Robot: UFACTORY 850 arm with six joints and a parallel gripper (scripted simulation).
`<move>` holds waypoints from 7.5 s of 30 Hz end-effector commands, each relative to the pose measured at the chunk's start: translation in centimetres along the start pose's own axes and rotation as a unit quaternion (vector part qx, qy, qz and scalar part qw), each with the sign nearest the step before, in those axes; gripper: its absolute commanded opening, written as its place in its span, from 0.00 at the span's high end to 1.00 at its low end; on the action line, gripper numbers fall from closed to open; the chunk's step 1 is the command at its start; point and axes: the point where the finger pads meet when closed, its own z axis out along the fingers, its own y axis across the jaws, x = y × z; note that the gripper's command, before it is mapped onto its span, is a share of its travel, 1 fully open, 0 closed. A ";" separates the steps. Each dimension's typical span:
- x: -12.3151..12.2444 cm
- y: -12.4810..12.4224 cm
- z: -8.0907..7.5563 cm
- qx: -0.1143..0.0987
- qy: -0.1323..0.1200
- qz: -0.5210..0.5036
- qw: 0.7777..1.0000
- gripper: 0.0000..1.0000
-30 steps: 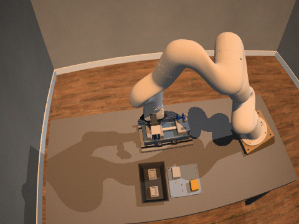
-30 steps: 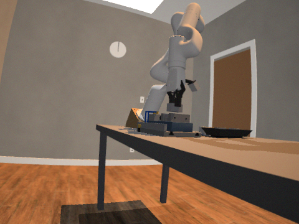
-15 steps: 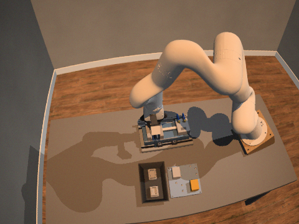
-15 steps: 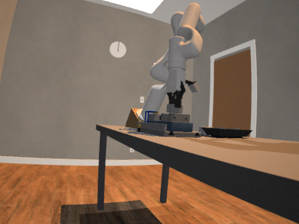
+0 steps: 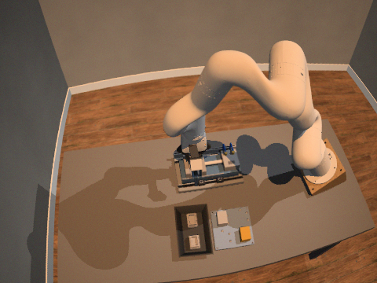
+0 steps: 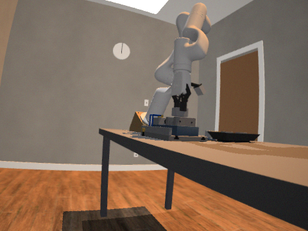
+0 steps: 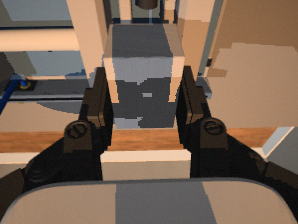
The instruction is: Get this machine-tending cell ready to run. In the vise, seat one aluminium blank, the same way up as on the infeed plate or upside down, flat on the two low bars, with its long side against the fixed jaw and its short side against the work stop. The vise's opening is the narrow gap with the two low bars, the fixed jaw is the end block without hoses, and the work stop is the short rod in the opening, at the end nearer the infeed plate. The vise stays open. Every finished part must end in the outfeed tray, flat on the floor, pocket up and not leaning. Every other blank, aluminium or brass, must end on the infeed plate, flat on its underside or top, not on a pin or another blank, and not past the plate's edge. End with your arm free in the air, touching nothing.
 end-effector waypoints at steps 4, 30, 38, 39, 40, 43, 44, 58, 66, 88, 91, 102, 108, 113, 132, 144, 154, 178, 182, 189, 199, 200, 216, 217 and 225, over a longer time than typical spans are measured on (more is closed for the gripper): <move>0.0 0.1 -0.1 -0.001 0.000 0.000 1.000 1.00; 0.0 0.1 0.3 -0.001 0.000 0.000 1.000 1.00; 0.0 0.1 0.5 -0.001 0.000 0.000 1.000 1.00; 0.0 0.1 0.5 -0.001 0.000 0.000 1.000 1.00; 0.0 0.1 0.5 -0.001 0.000 0.000 1.000 1.00; 0.0 0.1 0.6 -0.001 0.000 0.000 1.000 1.00; 0.0 0.1 0.7 -0.001 0.000 0.000 1.000 1.00; 0.0 0.1 1.2 -0.001 0.000 0.000 1.000 1.00; 0.0 0.1 1.4 -0.001 0.000 0.000 1.000 1.00; 0.0 0.1 1.9 -0.001 0.000 0.000 1.000 1.00; 0.0 0.1 1.9 -0.001 0.000 0.000 1.000 1.00; 0.0 0.1 1.9 -0.001 0.000 0.000 1.000 1.00; 0.0 0.1 1.9 -0.001 0.000 0.000 1.000 1.00; 0.0 0.1 1.9 -0.001 0.000 0.000 1.000 1.00; 0.1 0.1 1.9 -0.001 0.000 0.000 1.000 1.00; 0.4 0.2 1.9 -0.001 0.000 0.000 1.000 1.00; 0.5 0.3 1.9 -0.001 0.000 0.000 1.000 1.00; 0.5 0.3 1.9 -0.001 0.000 0.000 1.000 1.00; 0.5 0.3 1.9 -0.001 0.000 0.000 1.000 1.00; 0.5 0.3 2.0 -0.001 0.000 0.000 1.000 1.00; 0.5 0.3 2.1 -0.001 0.000 0.000 1.000 1.00; 0.5 0.3 2.1 -0.001 0.000 0.000 1.000 1.00; 0.5 0.3 2.1 -0.001 0.000 0.000 1.000 1.00; 0.5 0.3 2.1 -0.001 0.000 0.000 1.000 1.00; 0.5 0.3 2.1 -0.001 0.000 0.000 1.000 0.31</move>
